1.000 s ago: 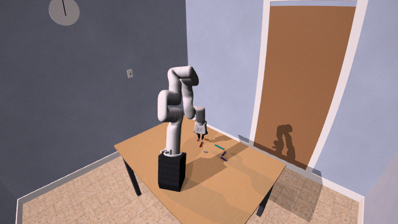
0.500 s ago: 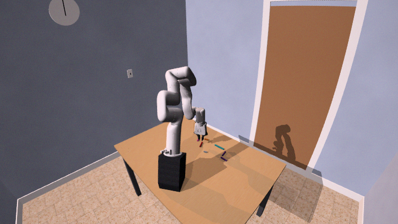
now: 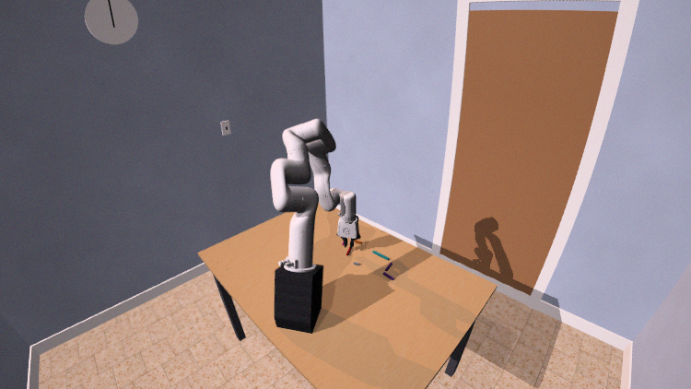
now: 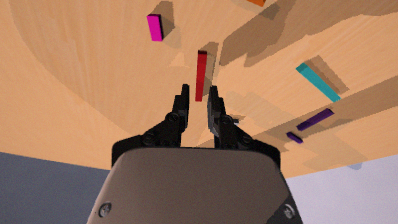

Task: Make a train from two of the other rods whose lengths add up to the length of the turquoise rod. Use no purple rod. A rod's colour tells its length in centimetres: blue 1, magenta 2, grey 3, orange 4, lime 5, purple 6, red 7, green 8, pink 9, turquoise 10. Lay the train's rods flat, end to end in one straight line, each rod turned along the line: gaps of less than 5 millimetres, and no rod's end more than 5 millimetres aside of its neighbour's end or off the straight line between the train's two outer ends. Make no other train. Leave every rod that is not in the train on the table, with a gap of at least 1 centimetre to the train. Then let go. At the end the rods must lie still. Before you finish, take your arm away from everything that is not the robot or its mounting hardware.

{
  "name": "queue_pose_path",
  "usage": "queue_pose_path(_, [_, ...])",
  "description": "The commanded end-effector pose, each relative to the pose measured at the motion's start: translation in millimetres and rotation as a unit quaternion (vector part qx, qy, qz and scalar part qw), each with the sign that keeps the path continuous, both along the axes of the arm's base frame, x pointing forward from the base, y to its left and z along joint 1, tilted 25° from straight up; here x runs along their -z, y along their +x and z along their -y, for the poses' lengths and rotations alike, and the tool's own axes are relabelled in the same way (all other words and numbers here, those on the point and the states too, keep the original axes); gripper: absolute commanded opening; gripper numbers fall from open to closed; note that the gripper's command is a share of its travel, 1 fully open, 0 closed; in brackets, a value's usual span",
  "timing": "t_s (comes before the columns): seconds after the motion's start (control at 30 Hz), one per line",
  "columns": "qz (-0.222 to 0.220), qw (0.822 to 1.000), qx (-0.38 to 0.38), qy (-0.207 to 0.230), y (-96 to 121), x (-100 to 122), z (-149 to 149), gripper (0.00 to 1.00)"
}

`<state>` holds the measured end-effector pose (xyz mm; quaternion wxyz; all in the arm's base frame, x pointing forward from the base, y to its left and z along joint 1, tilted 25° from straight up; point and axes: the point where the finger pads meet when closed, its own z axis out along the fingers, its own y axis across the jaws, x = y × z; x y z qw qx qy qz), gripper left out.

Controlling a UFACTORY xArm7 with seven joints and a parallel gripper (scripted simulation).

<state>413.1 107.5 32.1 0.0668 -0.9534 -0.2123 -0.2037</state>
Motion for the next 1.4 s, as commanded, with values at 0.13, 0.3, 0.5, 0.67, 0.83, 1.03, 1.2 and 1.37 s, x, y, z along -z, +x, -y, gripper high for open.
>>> queue_pose_path(0.13, [0.005, 1.0, 0.0, 0.002, 7.1, 13.6, -2.7, 0.24])
queue_pose_path(0.3, [0.005, 1.0, 0.0, 0.002, 7.7, 15.1, -3.1, 0.24])
queue_pose_path(0.5, [0.005, 1.0, 0.0, 0.002, 8.0, 15.9, -3.3, 0.24])
queue_pose_path(0.67, [0.005, 1.0, 0.0, 0.002, 8.0, 15.9, -3.3, 0.24])
queue_pose_path(0.83, [0.005, 1.0, 0.0, 0.002, 8.0, 15.9, -3.3, 0.24])
queue_pose_path(1.03, [0.005, 1.0, 0.0, 0.002, 8.0, 15.9, -3.3, 0.24])
queue_pose_path(1.2, [0.005, 1.0, 0.0, 0.002, 8.0, 15.9, -3.3, 0.24])
queue_pose_path(1.37, [0.005, 1.0, 0.0, 0.002, 8.0, 15.9, -3.3, 0.24])
